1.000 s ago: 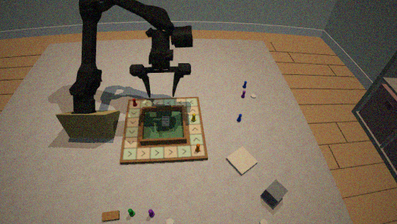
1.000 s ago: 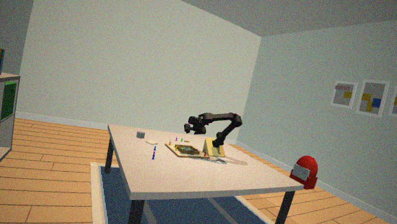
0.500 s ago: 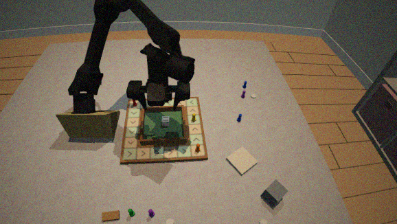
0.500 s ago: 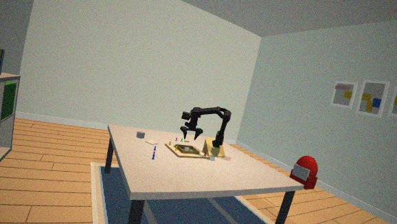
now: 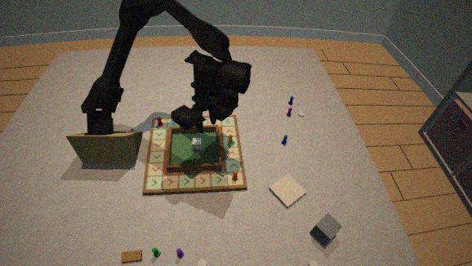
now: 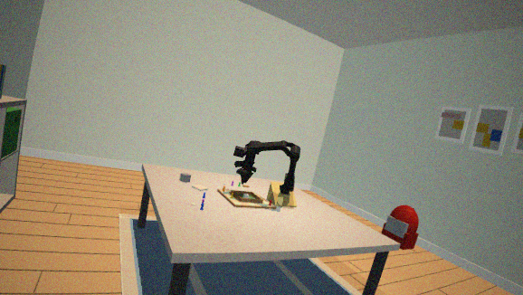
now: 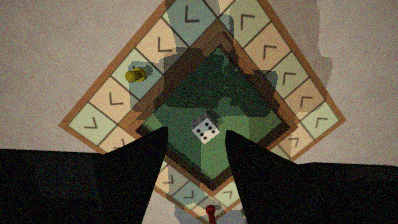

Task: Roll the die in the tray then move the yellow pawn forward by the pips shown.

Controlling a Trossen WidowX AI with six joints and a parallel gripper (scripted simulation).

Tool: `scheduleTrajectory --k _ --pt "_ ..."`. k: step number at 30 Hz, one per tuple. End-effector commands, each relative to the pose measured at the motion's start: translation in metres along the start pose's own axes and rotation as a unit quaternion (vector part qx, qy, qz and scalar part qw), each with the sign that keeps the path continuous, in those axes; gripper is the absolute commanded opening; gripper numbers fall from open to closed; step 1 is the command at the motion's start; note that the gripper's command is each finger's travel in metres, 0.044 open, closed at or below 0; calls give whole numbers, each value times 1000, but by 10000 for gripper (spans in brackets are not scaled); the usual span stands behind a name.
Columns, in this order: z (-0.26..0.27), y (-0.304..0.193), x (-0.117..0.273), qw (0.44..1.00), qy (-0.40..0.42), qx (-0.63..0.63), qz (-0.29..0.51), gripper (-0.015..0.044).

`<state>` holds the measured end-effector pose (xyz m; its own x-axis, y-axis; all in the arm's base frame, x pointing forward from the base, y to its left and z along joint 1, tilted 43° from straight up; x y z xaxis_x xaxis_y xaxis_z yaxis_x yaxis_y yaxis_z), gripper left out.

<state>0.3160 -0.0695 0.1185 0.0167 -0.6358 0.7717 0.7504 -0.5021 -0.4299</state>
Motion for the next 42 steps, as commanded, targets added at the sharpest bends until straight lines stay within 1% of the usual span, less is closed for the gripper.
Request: scheduleTrajectory --k 1,5,7,8,24,28,42 --pt "35 22 -14 936 16 353 5 200" --pt "56 34 -22 835 26 550 1 200" --pt "63 37 -25 792 30 609 -2 200" --pt "64 37 -25 787 30 616 -2 200" --pt "63 36 -25 787 30 616 -2 200" --pt "63 36 -39 787 30 616 -2 200" --pt "64 35 -56 787 31 616 -2 200"
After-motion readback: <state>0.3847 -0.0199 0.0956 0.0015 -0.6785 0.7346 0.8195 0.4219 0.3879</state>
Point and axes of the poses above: the point midway between the two fingers, 35 mm back from their tips, its own x axis back along the fingers, its own z axis across the jaws, y = z × x, the point moved 9 cm from there along x, back along the fingers, and after that the axes turned 1 degree about x, right-handed, at the moved point
